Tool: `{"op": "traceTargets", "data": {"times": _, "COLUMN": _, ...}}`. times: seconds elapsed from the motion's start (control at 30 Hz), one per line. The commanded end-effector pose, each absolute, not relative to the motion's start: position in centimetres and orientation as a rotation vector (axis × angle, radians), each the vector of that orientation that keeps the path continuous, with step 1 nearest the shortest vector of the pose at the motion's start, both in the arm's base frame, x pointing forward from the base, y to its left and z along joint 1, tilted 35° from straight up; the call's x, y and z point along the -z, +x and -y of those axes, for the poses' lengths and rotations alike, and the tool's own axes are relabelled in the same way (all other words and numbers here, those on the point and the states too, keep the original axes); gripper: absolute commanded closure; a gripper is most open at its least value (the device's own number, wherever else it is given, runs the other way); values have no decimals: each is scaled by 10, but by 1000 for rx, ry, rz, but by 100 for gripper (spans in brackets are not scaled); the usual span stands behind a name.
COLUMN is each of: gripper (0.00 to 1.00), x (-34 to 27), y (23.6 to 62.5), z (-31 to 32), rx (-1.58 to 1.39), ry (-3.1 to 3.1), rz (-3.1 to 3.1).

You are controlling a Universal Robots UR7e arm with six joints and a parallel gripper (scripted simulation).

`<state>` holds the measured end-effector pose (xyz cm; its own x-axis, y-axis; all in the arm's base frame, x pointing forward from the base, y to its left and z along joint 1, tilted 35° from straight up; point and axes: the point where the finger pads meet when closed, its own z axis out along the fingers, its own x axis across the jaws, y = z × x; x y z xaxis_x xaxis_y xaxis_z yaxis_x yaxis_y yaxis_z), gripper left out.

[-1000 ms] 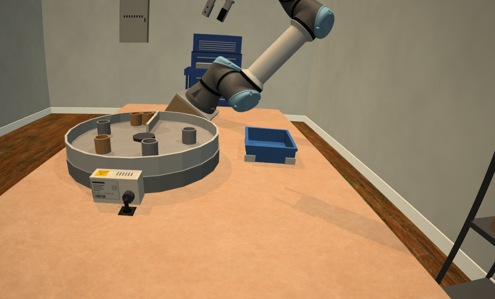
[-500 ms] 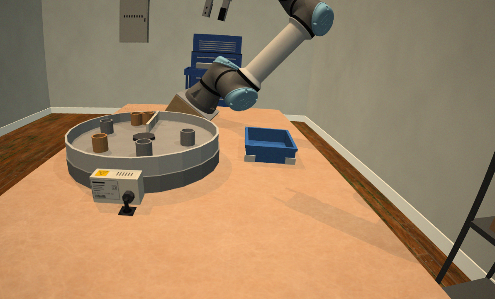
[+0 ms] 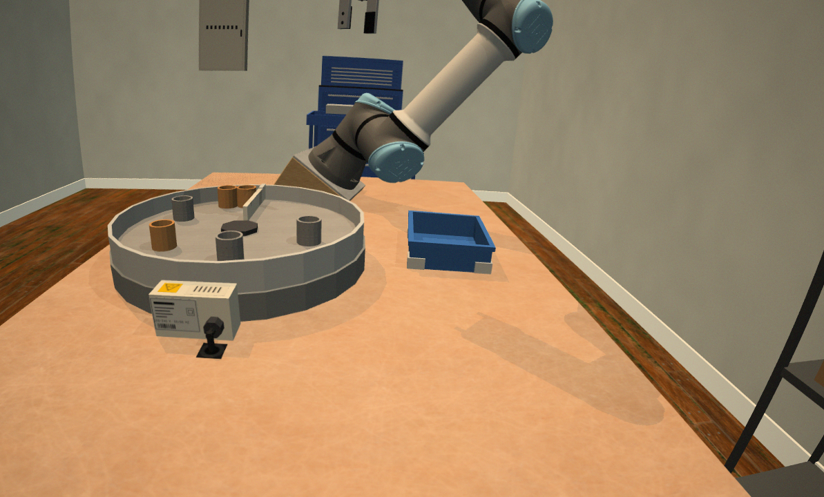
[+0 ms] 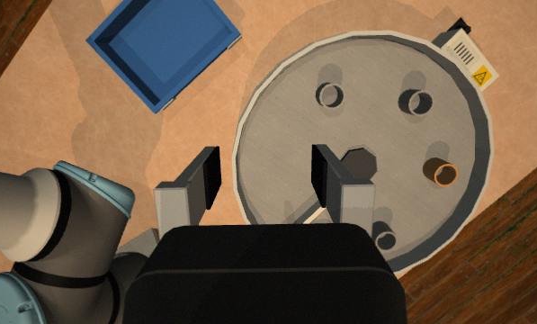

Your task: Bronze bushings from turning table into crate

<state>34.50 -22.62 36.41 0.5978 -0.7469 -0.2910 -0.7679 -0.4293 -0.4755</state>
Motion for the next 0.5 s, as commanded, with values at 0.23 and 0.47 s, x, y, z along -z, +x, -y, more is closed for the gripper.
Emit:
{"op": "traceTargets", "data": {"times": 0.23, "gripper": 0, "x": -315, "y": 334, "z": 235, "rx": -46, "ry": -2250, "rz": -1191}}
{"op": "traceTargets", "data": {"times": 0.47, "gripper": 0, "x": -315, "y": 334, "z": 235, "rx": -46, "ry": -2250, "rz": -1191}}
